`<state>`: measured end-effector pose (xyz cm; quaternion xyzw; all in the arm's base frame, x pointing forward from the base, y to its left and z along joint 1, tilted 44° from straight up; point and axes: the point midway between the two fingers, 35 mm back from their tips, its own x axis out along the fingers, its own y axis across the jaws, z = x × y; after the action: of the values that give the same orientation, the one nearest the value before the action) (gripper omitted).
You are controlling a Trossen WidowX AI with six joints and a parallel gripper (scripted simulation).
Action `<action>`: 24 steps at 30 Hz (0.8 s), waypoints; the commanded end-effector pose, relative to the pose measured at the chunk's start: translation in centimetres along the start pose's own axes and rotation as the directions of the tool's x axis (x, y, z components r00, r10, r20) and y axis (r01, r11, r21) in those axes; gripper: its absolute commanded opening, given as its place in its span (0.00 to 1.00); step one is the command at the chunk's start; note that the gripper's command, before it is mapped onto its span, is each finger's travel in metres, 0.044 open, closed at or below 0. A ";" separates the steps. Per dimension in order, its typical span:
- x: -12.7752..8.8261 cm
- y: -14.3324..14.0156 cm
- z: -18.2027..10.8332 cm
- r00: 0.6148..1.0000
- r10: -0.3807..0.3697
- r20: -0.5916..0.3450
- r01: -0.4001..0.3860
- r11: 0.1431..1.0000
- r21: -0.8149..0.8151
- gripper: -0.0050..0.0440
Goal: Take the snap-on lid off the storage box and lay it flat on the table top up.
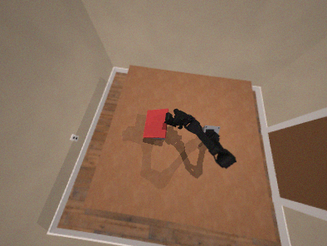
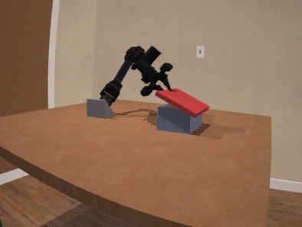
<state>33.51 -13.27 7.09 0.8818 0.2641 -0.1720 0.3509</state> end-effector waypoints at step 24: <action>-1.4 3.8 0.0 1.000 0.011 -0.001 -0.011 1.000 -0.008 0.00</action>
<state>34.33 -15.34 9.10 0.8822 0.2662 -0.1732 0.3477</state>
